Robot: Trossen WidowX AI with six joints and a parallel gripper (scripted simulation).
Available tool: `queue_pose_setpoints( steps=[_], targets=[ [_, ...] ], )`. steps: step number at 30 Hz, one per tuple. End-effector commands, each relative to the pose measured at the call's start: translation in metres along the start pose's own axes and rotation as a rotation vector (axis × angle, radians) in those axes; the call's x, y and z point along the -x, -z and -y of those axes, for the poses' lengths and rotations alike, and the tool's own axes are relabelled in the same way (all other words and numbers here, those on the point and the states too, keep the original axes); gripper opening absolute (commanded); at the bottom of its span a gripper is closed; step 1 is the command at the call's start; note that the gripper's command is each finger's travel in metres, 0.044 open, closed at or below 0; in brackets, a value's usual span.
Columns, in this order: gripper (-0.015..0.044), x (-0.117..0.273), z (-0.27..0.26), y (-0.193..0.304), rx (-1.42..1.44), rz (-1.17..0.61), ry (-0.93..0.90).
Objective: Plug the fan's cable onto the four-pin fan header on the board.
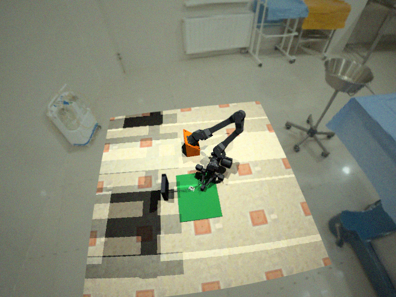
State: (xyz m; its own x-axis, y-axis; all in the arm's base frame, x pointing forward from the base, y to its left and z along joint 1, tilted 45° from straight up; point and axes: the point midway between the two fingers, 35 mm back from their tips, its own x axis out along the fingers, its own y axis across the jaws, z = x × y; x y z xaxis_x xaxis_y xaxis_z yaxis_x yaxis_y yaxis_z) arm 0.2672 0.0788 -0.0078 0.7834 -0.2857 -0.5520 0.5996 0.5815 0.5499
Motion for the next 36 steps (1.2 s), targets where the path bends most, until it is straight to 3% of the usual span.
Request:
queue_pose_setpoints(
  steps=[1,31,36],
  targets=[
    [0.014,0.011,-0.005,-0.003,-0.014,0.002,-0.004],
    [0.014,0.091,0.002,-0.039,-0.013,0.007,-0.013],
    [0.0271,0.086,0.006,-0.039,0.046,-0.02,0.044]
  ],
)
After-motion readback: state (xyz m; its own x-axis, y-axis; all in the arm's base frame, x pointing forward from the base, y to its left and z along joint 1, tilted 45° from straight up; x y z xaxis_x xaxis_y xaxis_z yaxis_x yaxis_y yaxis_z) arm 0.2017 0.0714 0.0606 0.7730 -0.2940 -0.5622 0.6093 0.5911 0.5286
